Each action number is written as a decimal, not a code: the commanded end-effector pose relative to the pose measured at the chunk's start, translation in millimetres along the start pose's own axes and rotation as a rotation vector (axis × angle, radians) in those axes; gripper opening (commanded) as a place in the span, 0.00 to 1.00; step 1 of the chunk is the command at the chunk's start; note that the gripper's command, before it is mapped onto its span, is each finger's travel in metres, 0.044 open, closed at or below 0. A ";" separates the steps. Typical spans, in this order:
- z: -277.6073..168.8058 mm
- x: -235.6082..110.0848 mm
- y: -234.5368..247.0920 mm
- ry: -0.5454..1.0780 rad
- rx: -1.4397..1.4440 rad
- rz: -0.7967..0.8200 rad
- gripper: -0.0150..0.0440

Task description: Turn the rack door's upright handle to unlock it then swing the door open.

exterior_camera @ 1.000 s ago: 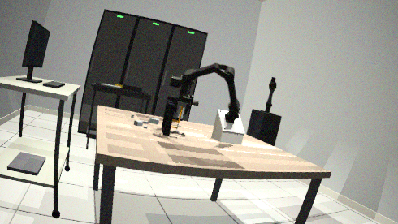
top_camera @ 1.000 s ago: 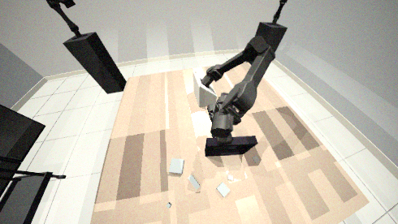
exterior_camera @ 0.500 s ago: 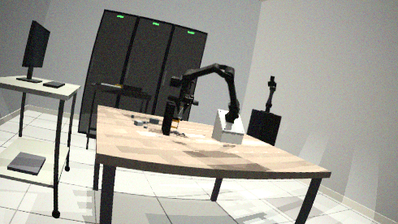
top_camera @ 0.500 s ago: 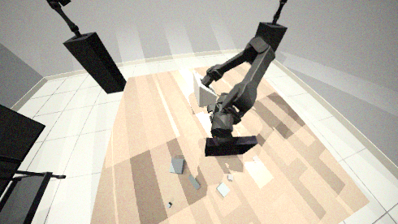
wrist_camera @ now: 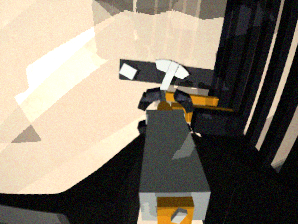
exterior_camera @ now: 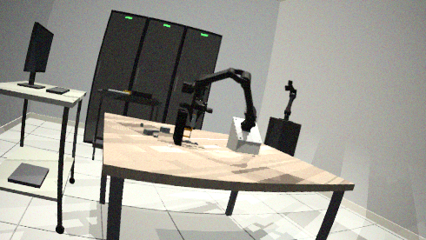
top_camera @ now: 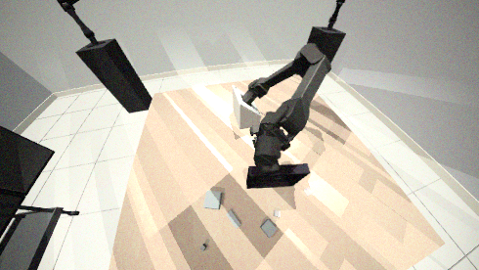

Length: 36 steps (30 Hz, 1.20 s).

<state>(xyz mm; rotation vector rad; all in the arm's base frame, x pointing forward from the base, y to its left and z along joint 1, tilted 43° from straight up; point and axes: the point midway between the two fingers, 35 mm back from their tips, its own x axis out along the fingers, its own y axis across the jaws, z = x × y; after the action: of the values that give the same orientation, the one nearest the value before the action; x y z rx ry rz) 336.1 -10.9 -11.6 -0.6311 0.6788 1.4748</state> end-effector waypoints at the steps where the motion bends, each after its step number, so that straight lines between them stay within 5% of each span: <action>1: 2.7 0.4 3.5 -0.006 0.073 0.002 0.28; 36: 39.3 0.6 43.4 -0.006 0.741 0.007 0.28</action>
<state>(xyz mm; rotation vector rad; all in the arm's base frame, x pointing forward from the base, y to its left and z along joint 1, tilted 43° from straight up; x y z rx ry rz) 296.4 15.2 12.2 -0.1017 1.1150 1.1458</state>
